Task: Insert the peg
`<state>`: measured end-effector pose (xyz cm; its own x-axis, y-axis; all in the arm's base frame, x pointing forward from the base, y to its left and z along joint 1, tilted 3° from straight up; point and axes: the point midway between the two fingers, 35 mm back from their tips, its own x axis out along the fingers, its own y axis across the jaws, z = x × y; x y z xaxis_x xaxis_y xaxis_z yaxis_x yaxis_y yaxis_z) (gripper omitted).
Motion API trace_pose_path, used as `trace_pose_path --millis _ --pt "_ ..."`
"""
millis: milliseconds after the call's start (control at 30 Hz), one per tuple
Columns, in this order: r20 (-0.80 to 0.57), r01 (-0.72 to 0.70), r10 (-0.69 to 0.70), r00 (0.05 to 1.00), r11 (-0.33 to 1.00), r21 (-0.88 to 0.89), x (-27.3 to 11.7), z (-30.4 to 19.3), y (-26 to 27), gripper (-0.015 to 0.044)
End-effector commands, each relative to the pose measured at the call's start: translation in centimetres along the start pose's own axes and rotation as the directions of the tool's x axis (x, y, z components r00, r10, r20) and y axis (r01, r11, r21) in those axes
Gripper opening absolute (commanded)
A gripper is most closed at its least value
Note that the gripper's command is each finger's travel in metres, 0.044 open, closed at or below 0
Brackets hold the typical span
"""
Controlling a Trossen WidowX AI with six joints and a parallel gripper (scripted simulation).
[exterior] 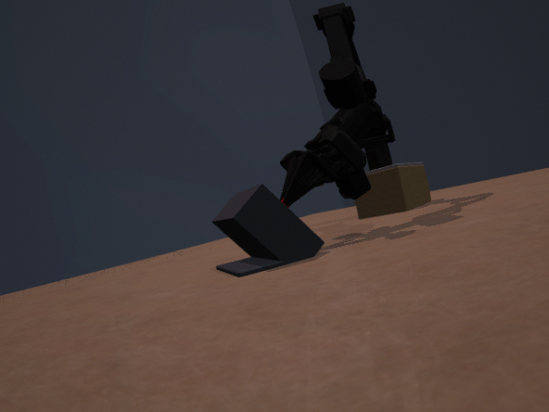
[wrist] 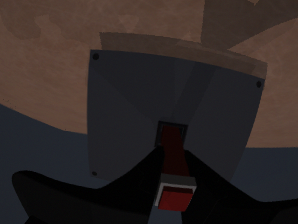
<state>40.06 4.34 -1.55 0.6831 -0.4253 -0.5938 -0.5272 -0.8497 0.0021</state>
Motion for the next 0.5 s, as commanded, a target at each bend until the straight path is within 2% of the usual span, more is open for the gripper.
trace_pose_path --millis 0,467 --pt "0.003 0.000 0.000 1.000 1.000 -0.005 0.33 0.21 -0.01 0.0000" --pt "-0.001 -0.001 0.001 1.000 1.000 0.001 0.36 0.12 0.01 0.0000"
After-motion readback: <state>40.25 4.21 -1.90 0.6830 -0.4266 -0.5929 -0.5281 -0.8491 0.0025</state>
